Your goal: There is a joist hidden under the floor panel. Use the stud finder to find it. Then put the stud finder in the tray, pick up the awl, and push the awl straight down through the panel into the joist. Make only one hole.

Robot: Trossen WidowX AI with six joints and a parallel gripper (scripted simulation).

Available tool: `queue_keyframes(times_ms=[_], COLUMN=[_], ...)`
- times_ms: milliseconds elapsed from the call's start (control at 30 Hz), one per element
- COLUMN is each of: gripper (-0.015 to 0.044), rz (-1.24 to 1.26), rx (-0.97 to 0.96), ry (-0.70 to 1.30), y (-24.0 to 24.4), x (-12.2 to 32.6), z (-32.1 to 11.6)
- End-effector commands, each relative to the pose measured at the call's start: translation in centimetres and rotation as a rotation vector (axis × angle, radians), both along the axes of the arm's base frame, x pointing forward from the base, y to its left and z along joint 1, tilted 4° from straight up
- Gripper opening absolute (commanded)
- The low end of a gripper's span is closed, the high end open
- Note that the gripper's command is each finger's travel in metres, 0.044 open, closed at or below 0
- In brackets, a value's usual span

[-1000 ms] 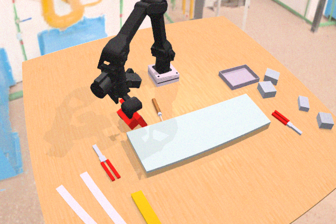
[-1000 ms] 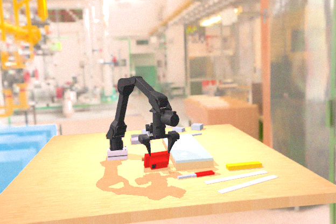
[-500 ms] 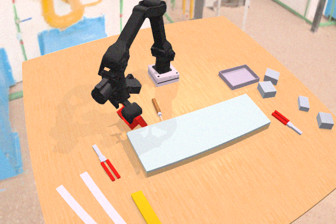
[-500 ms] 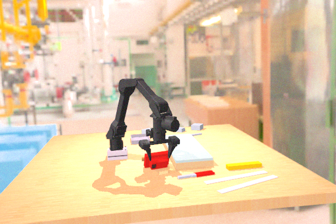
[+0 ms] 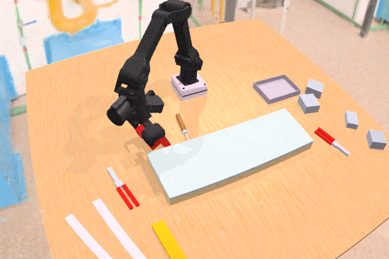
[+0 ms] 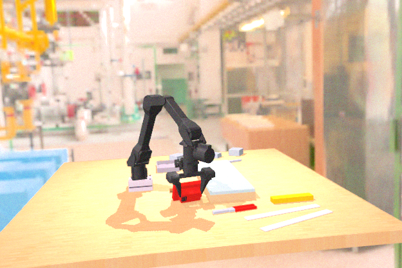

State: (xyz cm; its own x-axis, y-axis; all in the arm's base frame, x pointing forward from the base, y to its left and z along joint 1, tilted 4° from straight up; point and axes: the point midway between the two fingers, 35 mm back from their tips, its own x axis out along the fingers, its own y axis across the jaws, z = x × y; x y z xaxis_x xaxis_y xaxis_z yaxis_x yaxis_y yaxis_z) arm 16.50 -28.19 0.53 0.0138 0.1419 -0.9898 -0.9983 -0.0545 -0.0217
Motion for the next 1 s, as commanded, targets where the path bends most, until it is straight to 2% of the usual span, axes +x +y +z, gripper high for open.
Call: queue_keyframes(times_ms=[0, 300, 733, 967], gripper=[0.0400, 0.0340, 0.0000, 0.0000], rz=[-0.001, -0.001, -0.001, -0.001], rx=[0.008, 0.008, 0.008, 0.008], ry=[-0.001, -0.001, -0.001, -0.001], y=[0.2, 0.2, 0.0, -0.1], x=[0.0, 0.0, 0.0, 0.0], z=[-0.3, -0.3, 1.9, 3.3])
